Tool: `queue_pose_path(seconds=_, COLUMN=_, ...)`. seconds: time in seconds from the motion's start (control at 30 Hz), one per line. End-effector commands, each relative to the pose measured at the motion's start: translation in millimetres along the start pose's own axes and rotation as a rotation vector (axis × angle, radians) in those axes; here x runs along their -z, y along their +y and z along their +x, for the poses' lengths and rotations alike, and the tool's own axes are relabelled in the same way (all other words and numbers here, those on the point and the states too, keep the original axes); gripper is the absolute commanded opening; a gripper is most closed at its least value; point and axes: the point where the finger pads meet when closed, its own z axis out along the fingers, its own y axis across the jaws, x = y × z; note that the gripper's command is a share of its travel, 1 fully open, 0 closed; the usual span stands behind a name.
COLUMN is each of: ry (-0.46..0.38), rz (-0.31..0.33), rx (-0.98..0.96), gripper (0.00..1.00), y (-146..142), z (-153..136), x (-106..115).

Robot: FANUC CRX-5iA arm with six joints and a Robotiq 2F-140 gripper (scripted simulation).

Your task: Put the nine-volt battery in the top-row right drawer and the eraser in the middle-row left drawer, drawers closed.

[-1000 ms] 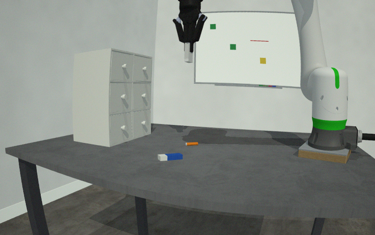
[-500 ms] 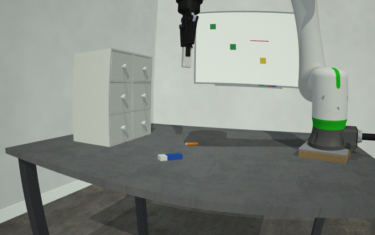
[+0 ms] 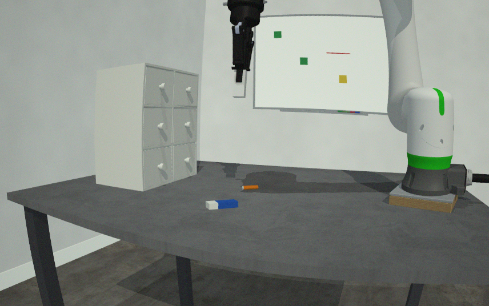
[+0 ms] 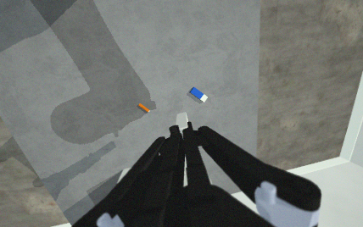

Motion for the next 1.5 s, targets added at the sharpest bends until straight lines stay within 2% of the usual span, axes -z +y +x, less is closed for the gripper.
queue_pose_path(seconds=0.0, ry=-0.060, rz=-0.141, rx=0.154, gripper=0.00, y=33, z=-3, x=-28)
queue_pose_path(seconds=0.03, ry=-0.090, rz=-0.195, rx=0.195, gripper=0.00, y=46, z=-4, x=-37)
queue_pose_path(seconds=0.07, ry=-0.090, rz=-0.195, rx=0.195, gripper=0.00, y=46, z=-4, x=-37)
queue_pose_path(seconds=0.1, ry=-0.123, rz=-0.242, rx=0.226, gripper=0.00, y=59, z=-7, x=-45)
queue_pose_path(seconds=0.13, ry=-0.128, rz=-0.250, rx=0.235, gripper=0.00, y=59, z=-7, x=-45)
queue_pose_path(seconds=0.2, ry=-0.208, rz=-0.329, rx=0.282, gripper=0.00, y=88, z=-14, x=-57)
queue_pose_path(seconds=0.3, ry=-0.295, rz=-0.410, rx=0.343, gripper=0.00, y=102, z=-20, x=-61)
queue_pose_path(seconds=0.33, ry=-0.352, rz=-0.437, rx=0.359, gripper=0.00, y=115, z=-27, x=-64)
queue_pose_path(seconds=0.4, ry=-0.435, rz=-0.477, rx=0.385, gripper=0.00, y=125, z=-35, x=-64)
queue_pose_path(seconds=0.47, ry=-0.435, rz=-0.477, rx=0.385, gripper=0.00, y=125, z=-35, x=-64)
queue_pose_path(seconds=0.5, ry=-0.536, rz=-0.514, rx=0.407, gripper=0.00, y=134, z=-44, x=-63)
queue_pose_path(seconds=0.53, ry=-0.608, rz=-0.518, rx=0.409, gripper=0.00, y=139, z=-54, x=-61)
queue_pose_path(seconds=0.63, ry=-0.754, rz=-0.475, rx=0.383, gripper=0.00, y=135, z=-86, x=-49)
queue_pose_path(seconds=0.77, ry=-0.945, rz=-0.360, rx=0.319, gripper=0.00, y=88, z=-116, x=-39)
queue_pose_path(seconds=0.8, ry=-0.992, rz=-0.346, rx=0.310, gripper=0.00, y=88, z=-116, x=-39)
queue_pose_path(seconds=0.9, ry=-1.088, rz=-0.215, rx=0.237, gripper=0.00, y=40, z=-122, x=-43)
queue_pose_path(seconds=0.93, ry=-1.127, rz=-0.191, rx=0.223, gripper=0.00, y=40, z=-122, x=-43)
queue_pose_path(seconds=0.97, ry=-1.147, rz=-0.143, rx=0.195, gripper=0.00, y=25, z=-121, x=-46)
queue_pose_path(seconds=1.03, ry=-1.147, rz=-0.143, rx=0.195, gripper=0.00, y=25, z=-121, x=-46)
queue_pose_path(seconds=1.07, ry=-1.227, rz=-0.045, rx=0.138, gripper=0.00, y=12, z=-119, x=-49)
queue_pose_path(seconds=1.17, ry=-1.230, rz=0.075, rx=0.068, gripper=0.00, y=-21, z=-110, x=-59)
queue_pose_path(seconds=1.23, ry=-1.219, rz=0.119, rx=0.042, gripper=0.00, y=-34, z=-105, x=-64)
queue_pose_path(seconds=1.33, ry=-1.207, rz=0.150, rx=0.023, gripper=0.00, y=-44, z=-100, x=-69)
queue_pose_path(seconds=1.43, ry=-1.205, rz=0.155, rx=0.020, gripper=0.00, y=-45, z=-100, x=-69)
queue_pose_path(seconds=1.47, ry=-1.205, rz=0.155, rx=0.020, gripper=0.20, y=-45, z=-100, x=-69)
